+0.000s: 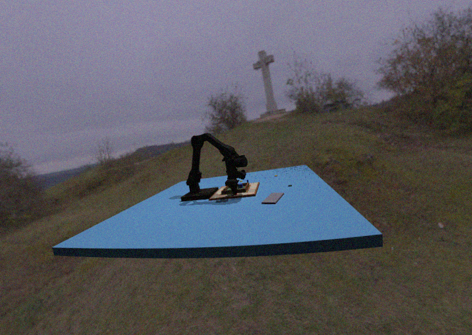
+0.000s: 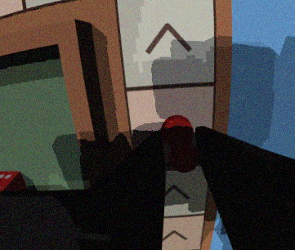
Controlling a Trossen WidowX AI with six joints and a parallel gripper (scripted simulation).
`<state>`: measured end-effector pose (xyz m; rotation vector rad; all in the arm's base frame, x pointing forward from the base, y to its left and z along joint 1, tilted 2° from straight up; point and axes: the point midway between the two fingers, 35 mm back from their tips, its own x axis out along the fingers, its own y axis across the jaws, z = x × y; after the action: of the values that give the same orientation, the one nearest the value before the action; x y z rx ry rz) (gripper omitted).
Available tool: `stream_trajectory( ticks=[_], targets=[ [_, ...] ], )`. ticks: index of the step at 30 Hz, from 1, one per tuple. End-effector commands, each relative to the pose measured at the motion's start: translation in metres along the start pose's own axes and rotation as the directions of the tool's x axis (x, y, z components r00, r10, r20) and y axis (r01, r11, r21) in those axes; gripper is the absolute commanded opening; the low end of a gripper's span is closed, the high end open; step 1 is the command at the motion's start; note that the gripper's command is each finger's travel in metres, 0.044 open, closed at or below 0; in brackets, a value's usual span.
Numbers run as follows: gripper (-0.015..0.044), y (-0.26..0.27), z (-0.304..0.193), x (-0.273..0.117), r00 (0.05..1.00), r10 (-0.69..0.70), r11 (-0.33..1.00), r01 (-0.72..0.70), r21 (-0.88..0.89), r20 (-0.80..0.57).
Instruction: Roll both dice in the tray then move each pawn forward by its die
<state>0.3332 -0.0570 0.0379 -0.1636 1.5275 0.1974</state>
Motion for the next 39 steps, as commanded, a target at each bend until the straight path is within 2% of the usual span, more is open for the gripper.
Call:
stream_trajectory(
  ticks=[1, 9, 32, 39],
  targets=[
    [0.0023, 0.0, 0.0, 0.001, 1.0, 0.002, 1.0, -0.002, 0.0, 0.002],
    [0.0, 0.0, 0.001, -0.003, 1.0, 0.002, 1.0, -0.002, 0.0, 0.002],
    [0.0, -0.005, 0.003, -0.123, 1.0, 0.001, 1.0, -0.001, 0.0, 0.002],
    [0.0, -0.002, 0.006, -0.125, 1.0, 0.001, 1.0, -0.001, -0.002, 0.002]
  ],
)
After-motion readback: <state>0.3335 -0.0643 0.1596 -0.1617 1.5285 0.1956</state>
